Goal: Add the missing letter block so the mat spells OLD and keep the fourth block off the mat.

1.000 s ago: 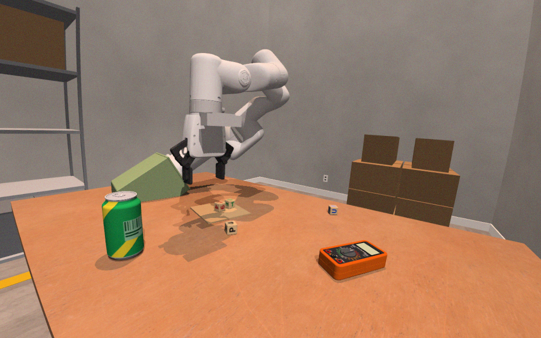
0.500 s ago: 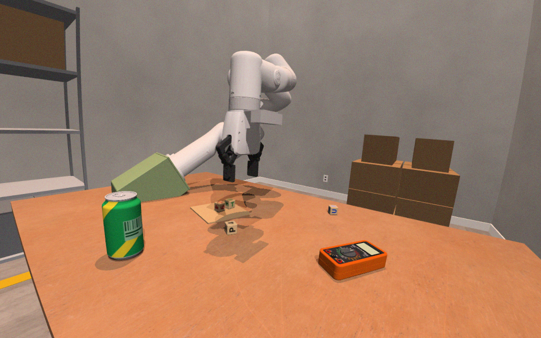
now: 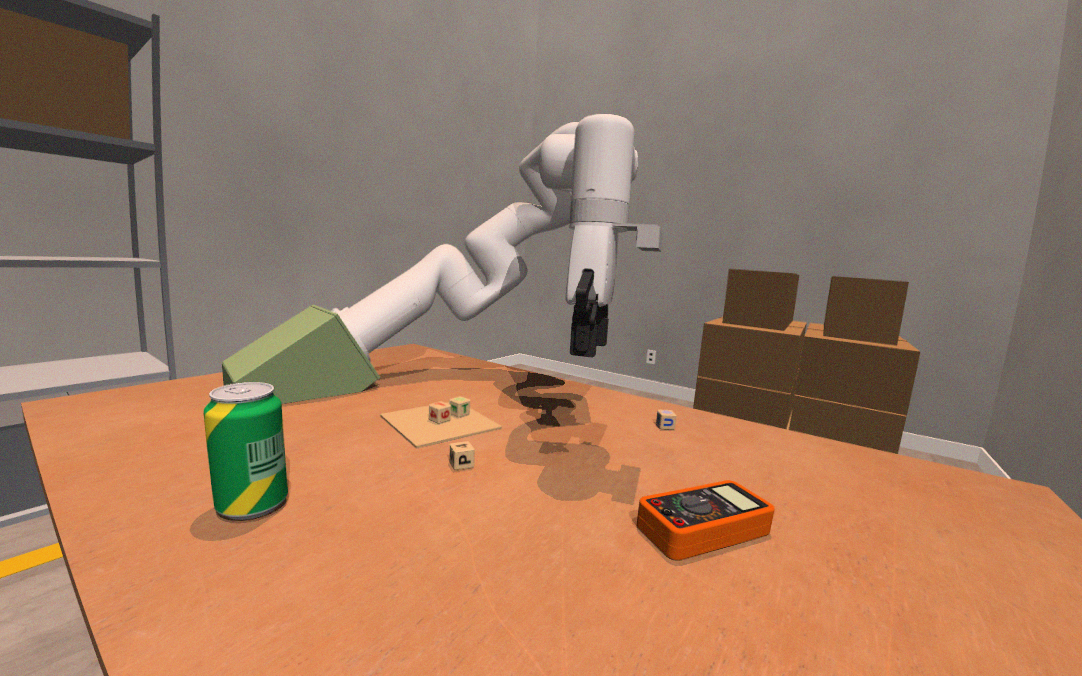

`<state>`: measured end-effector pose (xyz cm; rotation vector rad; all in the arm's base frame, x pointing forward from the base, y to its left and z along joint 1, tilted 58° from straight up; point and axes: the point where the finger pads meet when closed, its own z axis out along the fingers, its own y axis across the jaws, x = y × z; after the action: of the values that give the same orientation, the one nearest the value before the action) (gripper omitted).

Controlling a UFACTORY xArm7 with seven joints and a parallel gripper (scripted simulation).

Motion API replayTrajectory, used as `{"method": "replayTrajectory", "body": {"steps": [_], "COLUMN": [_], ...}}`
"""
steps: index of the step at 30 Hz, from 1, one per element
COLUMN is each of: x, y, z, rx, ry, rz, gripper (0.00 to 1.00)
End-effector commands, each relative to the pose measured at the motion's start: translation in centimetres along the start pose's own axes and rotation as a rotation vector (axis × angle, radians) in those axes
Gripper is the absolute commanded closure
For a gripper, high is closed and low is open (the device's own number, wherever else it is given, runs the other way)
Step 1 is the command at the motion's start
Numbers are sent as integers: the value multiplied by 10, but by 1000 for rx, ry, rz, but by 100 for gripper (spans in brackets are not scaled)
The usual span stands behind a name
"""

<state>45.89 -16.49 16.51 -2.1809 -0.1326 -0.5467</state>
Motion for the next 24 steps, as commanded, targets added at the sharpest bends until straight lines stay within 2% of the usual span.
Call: {"method": "replayTrajectory", "body": {"steps": [1,10,12,14,24], "x": [44,97,97,112,113], "y": [-40,-115,-115,-144,-147], "z": [-4,-3,-3,-2,-1], "rx": [-1,13,13,19,19], "ry": [3,-2,-2,-5,-5], "rz": [-102,-261,-261,-316,-321], "gripper": [0,0,0,0,0]}}
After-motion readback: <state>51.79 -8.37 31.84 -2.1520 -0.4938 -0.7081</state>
